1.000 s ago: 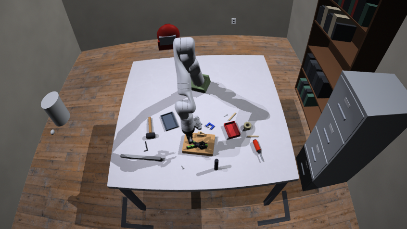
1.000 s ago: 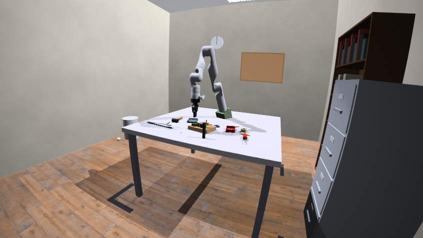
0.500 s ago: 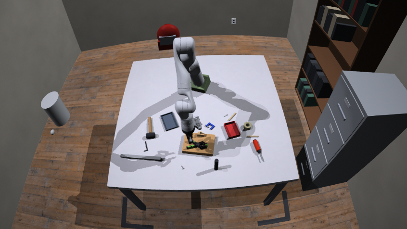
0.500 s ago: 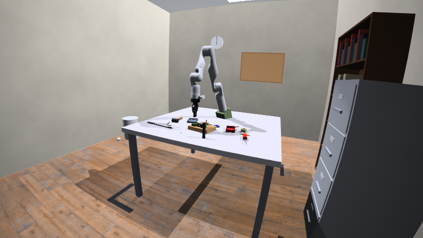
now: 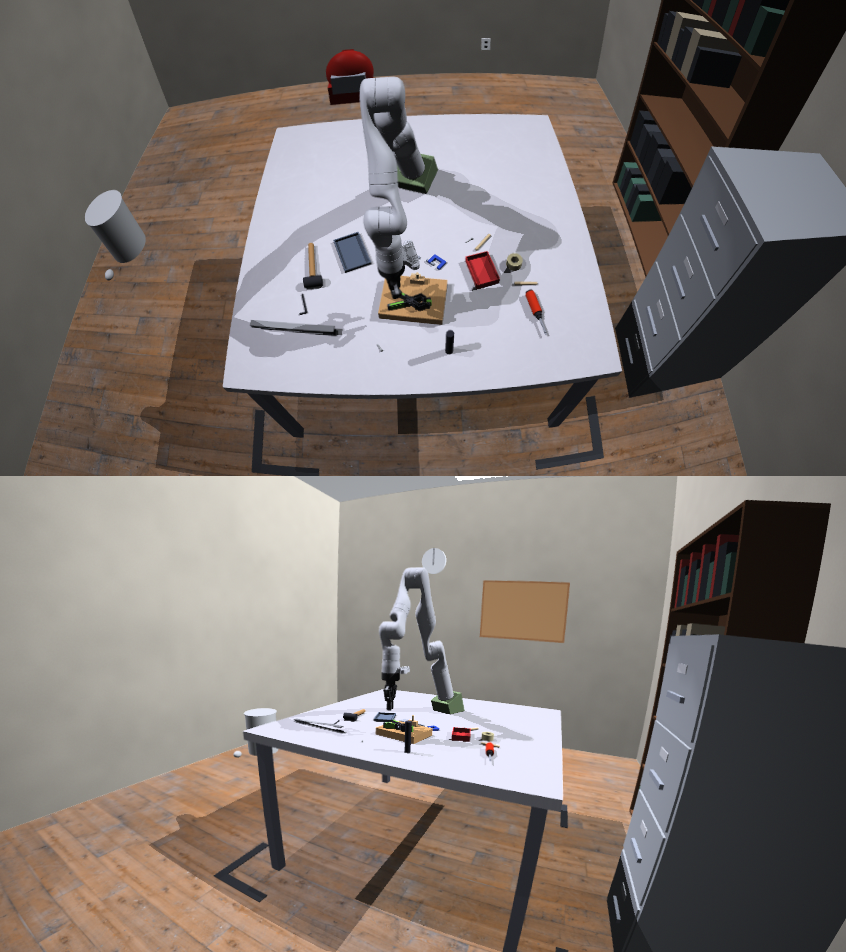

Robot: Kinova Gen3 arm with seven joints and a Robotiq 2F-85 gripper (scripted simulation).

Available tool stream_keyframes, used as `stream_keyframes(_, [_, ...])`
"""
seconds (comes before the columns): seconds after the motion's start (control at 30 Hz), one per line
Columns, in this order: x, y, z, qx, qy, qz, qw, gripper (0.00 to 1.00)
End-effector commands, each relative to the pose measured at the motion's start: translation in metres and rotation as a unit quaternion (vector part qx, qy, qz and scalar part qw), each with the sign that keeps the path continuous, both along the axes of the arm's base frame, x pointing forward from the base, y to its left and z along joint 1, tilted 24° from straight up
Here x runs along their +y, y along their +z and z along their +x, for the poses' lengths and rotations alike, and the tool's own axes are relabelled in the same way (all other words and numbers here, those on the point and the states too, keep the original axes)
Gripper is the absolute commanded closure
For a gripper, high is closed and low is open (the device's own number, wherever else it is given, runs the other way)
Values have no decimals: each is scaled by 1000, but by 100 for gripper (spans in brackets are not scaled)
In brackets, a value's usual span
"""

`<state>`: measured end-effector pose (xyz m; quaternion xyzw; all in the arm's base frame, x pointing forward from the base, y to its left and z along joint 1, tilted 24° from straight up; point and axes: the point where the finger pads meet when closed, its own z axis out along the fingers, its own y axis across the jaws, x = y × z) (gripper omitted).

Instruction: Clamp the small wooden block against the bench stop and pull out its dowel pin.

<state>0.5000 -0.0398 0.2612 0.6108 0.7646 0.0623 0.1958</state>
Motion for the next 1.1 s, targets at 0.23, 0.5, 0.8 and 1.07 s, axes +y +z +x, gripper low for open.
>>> stream_keyframes(0.23, [0, 1, 0, -1, 0, 0, 1000, 66])
stream_keyframes(0.5, [0, 1, 0, -1, 0, 0, 1000, 66])
stream_keyframes(0.8, [0, 1, 0, -1, 1, 0, 1000, 66])
stream_keyframes(1.07, [0, 0, 0, 0, 6, -2, 1000, 66])
